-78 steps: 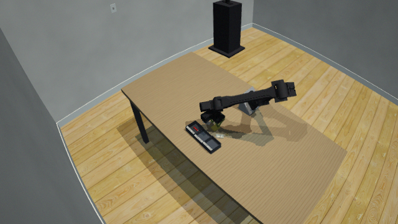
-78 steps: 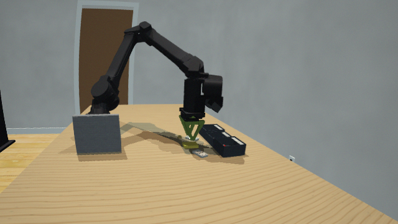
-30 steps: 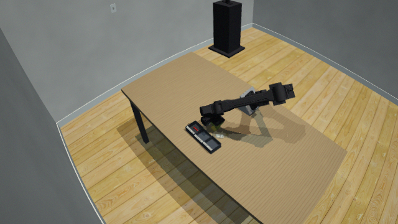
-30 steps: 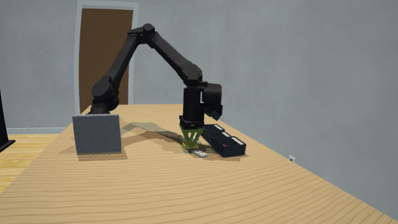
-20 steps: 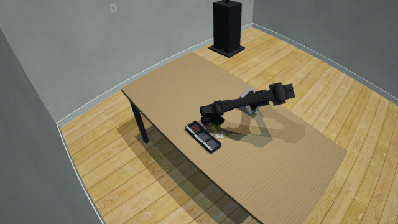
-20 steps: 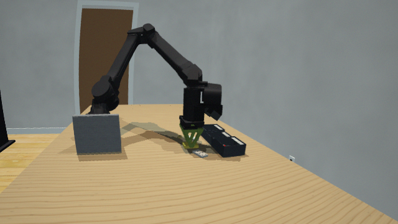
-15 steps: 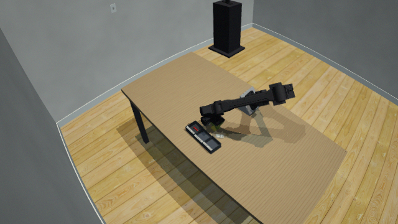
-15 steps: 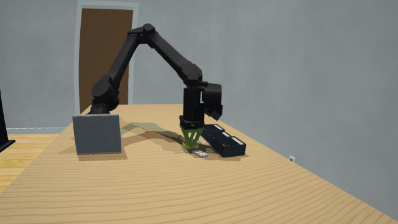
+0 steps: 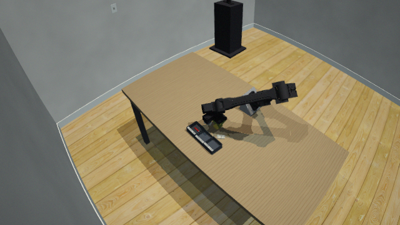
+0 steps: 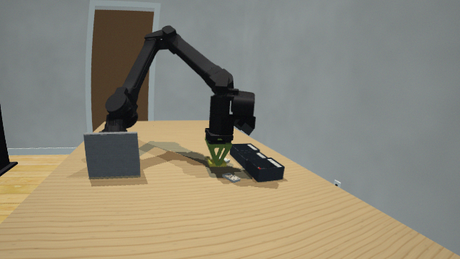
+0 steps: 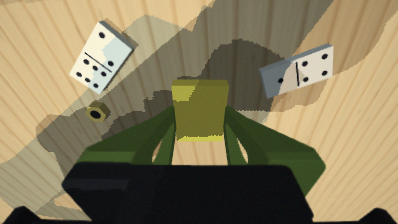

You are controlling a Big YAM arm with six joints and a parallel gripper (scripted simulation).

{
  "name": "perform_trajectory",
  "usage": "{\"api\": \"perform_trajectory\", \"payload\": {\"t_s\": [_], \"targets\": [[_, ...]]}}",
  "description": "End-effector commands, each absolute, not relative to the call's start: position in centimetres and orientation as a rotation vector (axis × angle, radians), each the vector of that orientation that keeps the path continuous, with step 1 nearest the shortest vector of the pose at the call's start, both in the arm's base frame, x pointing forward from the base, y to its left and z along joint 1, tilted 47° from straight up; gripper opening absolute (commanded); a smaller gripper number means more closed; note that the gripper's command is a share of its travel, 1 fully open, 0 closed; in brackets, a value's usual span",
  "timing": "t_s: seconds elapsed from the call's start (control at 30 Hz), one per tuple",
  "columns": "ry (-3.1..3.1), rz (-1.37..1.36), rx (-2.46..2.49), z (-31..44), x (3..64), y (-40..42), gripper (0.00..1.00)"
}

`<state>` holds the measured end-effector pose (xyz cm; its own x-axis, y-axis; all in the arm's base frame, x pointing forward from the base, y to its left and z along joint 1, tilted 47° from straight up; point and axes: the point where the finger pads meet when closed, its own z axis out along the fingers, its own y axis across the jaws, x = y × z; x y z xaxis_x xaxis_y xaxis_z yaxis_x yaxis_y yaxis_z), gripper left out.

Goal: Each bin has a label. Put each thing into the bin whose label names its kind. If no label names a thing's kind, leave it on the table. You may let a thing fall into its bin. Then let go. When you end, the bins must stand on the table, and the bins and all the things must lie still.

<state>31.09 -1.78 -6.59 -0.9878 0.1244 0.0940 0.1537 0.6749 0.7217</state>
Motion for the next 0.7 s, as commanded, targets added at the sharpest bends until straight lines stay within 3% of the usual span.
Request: {"api": "perform_trajectory", "payload": {"t_s": [0.0, 0.67], "targets": [[-2.923, -1.227, -0.203, -4.5, 33.5, -4.6, 0.34], [-2.893, -1.229, -0.177, -3.4, 33.3, -5.6, 0.34]]}}
